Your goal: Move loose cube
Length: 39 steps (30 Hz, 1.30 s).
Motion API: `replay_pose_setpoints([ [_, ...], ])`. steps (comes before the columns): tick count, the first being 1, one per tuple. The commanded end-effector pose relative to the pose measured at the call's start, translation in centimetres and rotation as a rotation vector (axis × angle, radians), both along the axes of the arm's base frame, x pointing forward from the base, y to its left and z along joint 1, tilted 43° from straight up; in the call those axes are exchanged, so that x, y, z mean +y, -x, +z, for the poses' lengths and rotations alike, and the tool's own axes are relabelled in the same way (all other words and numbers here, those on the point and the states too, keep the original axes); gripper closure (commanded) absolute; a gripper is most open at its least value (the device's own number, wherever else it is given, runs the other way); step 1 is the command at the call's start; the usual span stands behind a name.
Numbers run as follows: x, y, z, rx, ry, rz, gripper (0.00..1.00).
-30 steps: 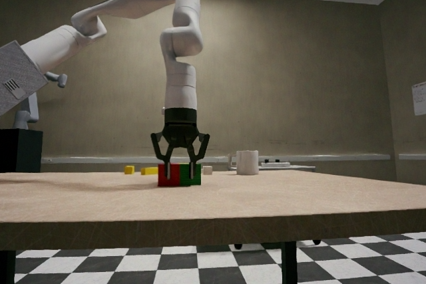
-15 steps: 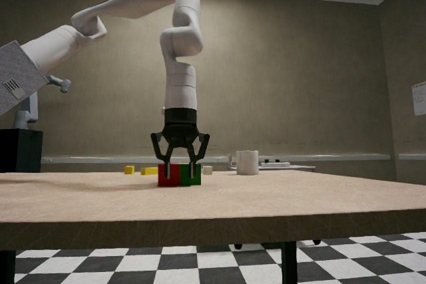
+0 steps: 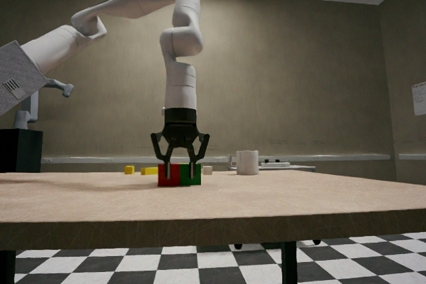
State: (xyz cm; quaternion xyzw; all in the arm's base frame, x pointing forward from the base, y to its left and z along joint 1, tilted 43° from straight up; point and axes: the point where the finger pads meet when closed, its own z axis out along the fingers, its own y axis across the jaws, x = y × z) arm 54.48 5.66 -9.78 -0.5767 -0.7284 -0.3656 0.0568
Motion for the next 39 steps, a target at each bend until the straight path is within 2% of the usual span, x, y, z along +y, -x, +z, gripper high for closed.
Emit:
replay_pose_setpoints([
  [1, -0.01, -0.03, 0.08, -0.001, -0.001, 0.0, 0.47],
  [39, -0.41, -0.19, -0.17, -0.001, -0.001, 0.0, 0.47],
])
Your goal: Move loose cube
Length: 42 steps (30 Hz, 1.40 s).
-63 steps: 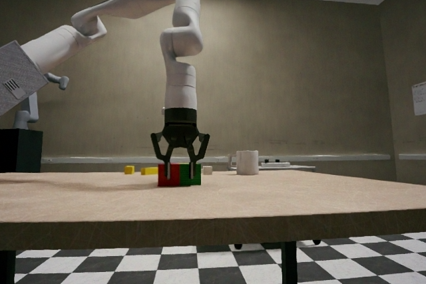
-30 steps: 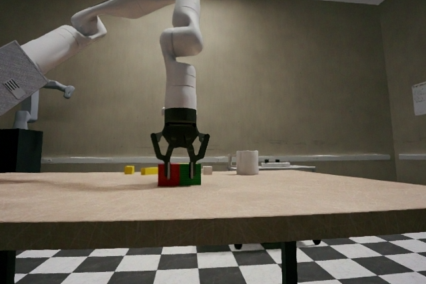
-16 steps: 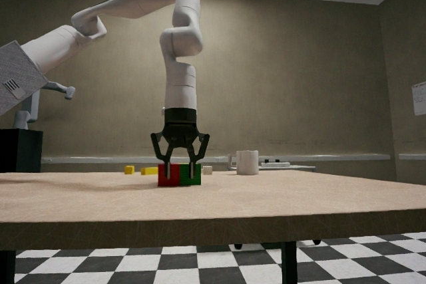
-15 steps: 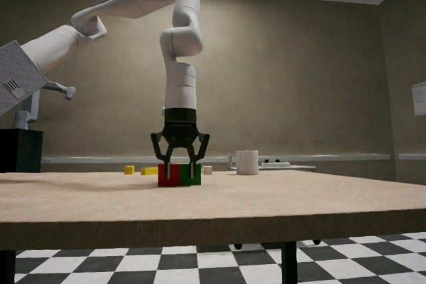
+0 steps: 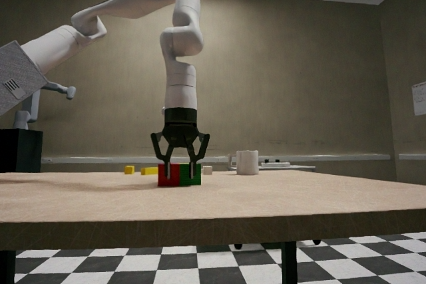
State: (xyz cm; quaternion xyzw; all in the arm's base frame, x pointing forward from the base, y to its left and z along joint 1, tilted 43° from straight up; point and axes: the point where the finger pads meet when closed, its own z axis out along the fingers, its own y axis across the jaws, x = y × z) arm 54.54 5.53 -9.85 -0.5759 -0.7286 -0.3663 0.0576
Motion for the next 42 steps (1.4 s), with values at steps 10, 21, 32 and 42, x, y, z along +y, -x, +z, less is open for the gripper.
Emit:
replay_pose_setpoints([
  [10, -0.7, -0.3, -0.3, -0.001, 0.001, -0.002, 0.47],
  [21, -0.9, -0.2, -0.1, -0.001, 0.001, -0.002, 0.47],
  [32, -1.7, 0.3, 0.9, -0.001, 0.001, -0.002, 0.47],
  [42, -3.2, 1.1, 2.7, -0.001, 0.001, -0.002, 0.47],
])
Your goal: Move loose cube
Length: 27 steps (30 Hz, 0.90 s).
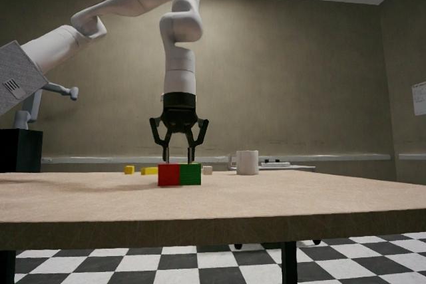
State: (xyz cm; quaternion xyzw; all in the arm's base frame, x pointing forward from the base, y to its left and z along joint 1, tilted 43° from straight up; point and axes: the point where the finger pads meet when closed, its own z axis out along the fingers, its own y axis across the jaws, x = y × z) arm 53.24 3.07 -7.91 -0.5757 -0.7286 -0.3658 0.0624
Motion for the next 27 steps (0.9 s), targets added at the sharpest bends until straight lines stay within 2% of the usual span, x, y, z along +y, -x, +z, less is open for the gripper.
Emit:
replay_pose_setpoints([
  [1, -0.7, -0.2, 0.7, -0.008, 0.006, -0.006, 0.47],
  [15, -3.0, 1.1, 3.5, -0.008, 0.006, -0.006, 0.47],
  [27, -3.8, 1.5, 4.4, -0.008, 0.006, -0.006, 0.47],
])
